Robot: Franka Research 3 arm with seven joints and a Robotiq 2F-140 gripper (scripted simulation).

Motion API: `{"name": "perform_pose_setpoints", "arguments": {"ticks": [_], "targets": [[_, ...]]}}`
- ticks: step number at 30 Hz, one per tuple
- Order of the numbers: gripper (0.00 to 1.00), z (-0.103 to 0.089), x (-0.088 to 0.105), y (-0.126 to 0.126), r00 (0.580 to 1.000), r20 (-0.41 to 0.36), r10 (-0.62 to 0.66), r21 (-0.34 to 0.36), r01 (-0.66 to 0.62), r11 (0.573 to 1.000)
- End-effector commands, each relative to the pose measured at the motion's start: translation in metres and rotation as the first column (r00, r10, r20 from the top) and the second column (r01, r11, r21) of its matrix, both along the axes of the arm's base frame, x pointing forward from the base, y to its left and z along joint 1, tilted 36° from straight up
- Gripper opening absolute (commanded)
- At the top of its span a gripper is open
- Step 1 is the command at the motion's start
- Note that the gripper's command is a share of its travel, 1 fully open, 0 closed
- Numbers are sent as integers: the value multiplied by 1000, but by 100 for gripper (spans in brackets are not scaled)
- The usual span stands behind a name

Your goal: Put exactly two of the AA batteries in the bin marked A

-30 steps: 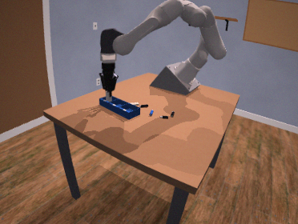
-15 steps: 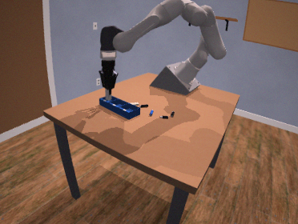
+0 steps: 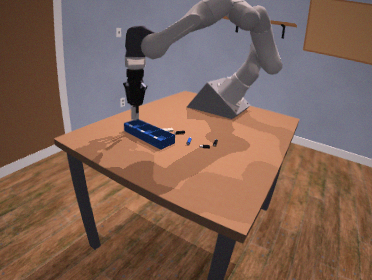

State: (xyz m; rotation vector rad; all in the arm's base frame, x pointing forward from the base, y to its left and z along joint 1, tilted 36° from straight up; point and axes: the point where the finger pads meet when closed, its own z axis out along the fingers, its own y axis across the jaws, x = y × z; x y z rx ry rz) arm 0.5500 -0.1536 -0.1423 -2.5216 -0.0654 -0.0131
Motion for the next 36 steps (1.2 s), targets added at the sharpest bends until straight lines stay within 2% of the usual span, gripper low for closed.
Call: {"name": "perform_pose_setpoints", "arguments": {"ticks": [1,17,32,36], "targets": [[5,7,-3,-5,1000,-9,0,4,0,1000],[5,12,-2,-3,1000,-9,0,4,0,1000],[5,56,6,58,1000,-9,0,4,0,1000],[5,58,7,61,1000,-9,0,4,0,1000]]}}
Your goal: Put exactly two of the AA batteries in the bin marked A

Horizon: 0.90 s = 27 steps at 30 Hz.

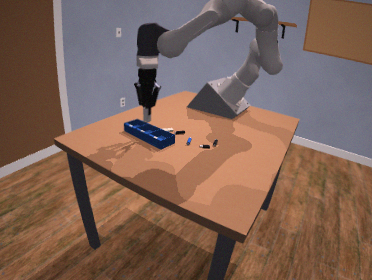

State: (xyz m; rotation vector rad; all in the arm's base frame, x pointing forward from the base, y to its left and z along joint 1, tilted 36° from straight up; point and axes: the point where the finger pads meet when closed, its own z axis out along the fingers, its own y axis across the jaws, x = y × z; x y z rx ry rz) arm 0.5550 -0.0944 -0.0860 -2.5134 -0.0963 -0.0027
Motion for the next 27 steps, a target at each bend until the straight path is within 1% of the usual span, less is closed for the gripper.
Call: {"name": "perform_pose_setpoints", "arguments": {"ticks": [1,13,15,22,27], "targets": [[5,2,2,2,1000,-8,-25,-3,25,1000],[5,-24,1,21,1000,-8,-25,-3,25,1000],[5,-24,1,21,1000,-8,-25,-3,25,1000],[5,-39,1,32,1000,-8,-25,-3,25,1000],[5,-41,1,33,1000,-8,-25,-3,25,1000]]}}
